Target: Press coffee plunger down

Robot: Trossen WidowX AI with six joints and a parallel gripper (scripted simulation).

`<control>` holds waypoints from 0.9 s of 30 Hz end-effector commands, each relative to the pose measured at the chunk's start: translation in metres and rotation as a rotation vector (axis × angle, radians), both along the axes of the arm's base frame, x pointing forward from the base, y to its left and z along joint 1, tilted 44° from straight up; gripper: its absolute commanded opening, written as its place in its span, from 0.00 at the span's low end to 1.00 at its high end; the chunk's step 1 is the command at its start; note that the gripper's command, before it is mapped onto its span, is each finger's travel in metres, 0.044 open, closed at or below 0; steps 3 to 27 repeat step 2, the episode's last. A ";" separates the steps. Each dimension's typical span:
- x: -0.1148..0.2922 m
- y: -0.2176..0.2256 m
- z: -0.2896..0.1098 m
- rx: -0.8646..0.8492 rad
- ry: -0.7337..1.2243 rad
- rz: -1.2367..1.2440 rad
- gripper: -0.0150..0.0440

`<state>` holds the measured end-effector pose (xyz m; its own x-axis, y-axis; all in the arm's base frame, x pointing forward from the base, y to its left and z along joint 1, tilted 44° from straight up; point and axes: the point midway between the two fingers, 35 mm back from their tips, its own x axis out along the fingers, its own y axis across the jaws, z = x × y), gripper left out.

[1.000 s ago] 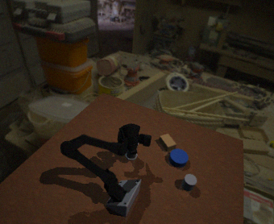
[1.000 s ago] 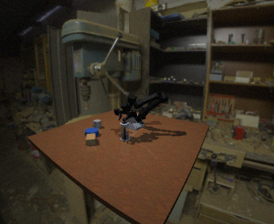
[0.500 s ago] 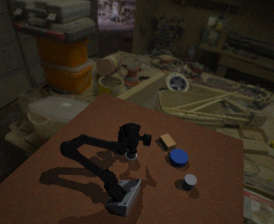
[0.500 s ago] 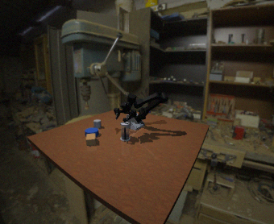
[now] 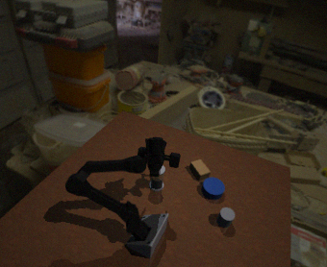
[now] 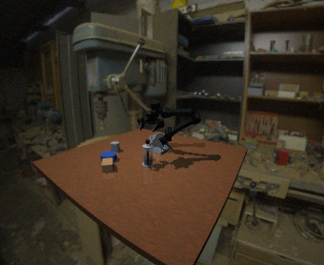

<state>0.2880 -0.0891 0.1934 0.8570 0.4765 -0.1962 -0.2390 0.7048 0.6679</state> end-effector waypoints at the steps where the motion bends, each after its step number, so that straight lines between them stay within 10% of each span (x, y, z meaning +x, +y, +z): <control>1: -0.003 -0.001 0.007 -0.002 -0.010 0.006 1.00; 27: -0.003 -0.001 0.007 -0.002 -0.010 0.006 1.00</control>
